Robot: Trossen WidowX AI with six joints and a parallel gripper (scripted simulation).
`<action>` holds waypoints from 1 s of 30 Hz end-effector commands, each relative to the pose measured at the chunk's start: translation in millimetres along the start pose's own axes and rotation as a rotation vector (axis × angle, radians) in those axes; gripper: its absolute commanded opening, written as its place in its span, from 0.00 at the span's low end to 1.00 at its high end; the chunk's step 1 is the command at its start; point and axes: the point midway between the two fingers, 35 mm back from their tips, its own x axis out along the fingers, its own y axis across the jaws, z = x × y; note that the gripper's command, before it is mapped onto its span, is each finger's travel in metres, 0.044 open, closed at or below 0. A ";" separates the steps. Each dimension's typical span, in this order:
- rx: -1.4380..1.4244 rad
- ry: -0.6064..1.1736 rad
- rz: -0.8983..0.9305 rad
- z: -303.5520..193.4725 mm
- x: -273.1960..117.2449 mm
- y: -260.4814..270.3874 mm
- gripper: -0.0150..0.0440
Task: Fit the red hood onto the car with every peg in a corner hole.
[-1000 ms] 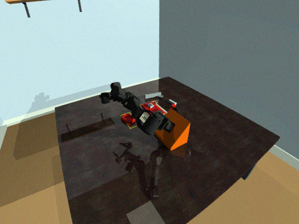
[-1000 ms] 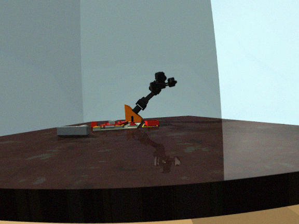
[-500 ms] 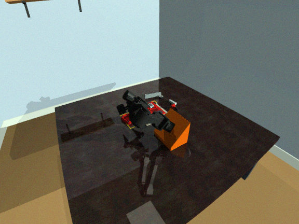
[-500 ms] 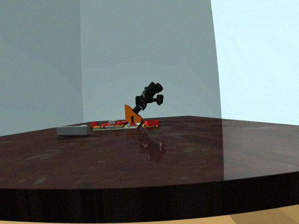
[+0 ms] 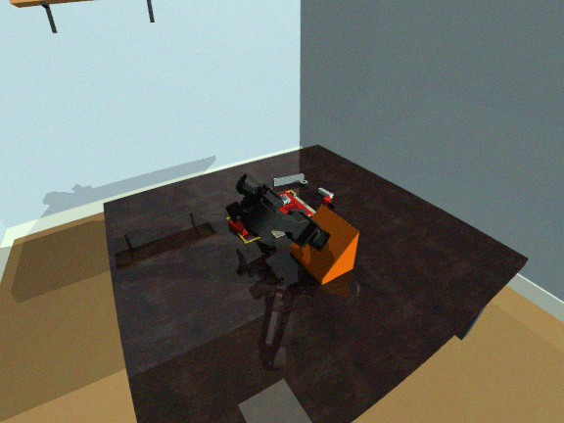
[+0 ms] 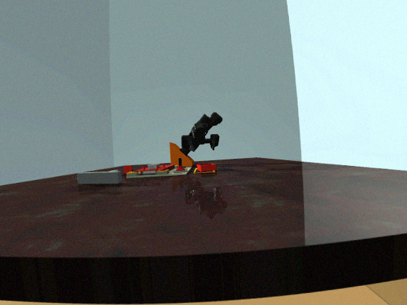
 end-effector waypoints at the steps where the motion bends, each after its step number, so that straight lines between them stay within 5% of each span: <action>1: 0.001 0.004 -0.005 -2.6 2.1 -1.7 1.00; 30: -0.002 0.003 -0.005 -13.9 15.5 -0.8 1.00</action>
